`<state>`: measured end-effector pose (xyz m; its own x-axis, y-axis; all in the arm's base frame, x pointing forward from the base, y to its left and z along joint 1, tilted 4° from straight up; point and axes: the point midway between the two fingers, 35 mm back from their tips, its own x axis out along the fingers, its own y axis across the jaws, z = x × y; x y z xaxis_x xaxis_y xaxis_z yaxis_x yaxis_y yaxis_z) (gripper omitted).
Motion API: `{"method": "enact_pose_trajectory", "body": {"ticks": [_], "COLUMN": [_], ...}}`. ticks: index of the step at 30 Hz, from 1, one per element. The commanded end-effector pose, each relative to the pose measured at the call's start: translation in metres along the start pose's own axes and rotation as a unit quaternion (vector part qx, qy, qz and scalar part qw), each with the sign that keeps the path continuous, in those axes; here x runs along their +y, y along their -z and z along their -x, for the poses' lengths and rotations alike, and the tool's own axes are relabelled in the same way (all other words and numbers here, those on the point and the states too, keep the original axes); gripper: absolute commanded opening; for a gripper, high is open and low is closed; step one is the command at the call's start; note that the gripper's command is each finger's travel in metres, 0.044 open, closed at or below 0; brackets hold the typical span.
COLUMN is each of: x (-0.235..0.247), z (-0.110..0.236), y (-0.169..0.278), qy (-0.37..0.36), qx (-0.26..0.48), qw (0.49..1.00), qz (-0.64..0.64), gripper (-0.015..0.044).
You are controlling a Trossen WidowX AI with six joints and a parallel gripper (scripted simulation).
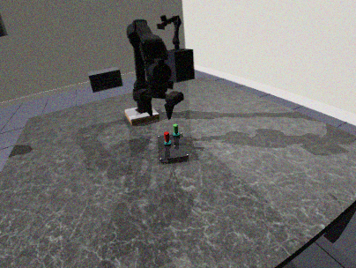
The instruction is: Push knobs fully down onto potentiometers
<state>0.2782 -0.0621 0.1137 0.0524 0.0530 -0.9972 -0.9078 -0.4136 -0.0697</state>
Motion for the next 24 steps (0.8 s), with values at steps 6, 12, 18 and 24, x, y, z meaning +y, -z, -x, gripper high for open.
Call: {"method": "enact_pose_trajectory", "body": {"ticks": [6, 12, 18, 24], "x": [0.047, 0.047, 0.047, 0.047], "z": [0.003, 0.003, 0.003, 0.003], "y": [-0.038, -0.038, -0.038, -0.038], "qy": [-0.004, -0.004, -0.004, -0.004], "qx": [-0.001, -0.001, -0.001, -0.001], "qw": [1.0, 1.0, 1.0, 1.0], "qz": [0.0, 0.0, 0.0, 0.0], "gripper": [0.044, 0.044, 0.044, 0.044]}}
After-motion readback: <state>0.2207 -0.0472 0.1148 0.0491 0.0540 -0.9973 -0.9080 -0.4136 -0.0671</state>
